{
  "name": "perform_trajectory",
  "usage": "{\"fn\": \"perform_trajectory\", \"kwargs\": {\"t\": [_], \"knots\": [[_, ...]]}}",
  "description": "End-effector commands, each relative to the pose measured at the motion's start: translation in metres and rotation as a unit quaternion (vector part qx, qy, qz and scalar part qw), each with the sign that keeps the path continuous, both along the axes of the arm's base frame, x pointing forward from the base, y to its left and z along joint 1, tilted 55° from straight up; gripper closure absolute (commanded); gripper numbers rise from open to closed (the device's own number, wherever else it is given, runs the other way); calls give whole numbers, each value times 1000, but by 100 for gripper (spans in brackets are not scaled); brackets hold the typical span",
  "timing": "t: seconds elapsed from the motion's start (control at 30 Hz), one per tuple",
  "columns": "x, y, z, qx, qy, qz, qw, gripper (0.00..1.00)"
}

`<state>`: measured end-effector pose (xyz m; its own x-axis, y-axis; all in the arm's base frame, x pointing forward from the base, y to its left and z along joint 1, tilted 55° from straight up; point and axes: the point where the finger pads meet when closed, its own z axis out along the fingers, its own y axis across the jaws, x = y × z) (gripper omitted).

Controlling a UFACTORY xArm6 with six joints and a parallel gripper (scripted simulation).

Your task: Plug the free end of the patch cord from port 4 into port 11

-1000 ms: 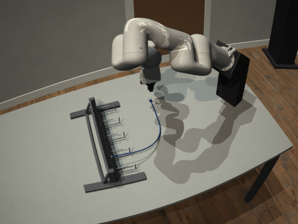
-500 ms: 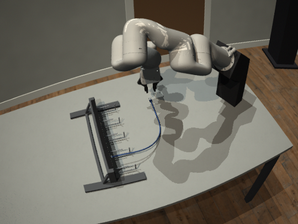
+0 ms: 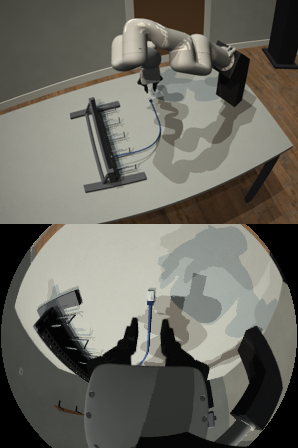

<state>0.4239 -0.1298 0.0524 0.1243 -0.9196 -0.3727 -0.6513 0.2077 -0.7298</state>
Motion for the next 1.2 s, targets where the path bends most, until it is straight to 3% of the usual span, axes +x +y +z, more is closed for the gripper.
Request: {"fn": "perform_trajectory", "kwargs": {"t": [0.0, 0.73, 1.17], "knots": [[0, -1, 0, 0, 0, -1, 1000, 62], [2, 0, -1, 0, 0, -1, 1000, 62], [16, 6, -12, 0, 0, -1, 1000, 62]]}}
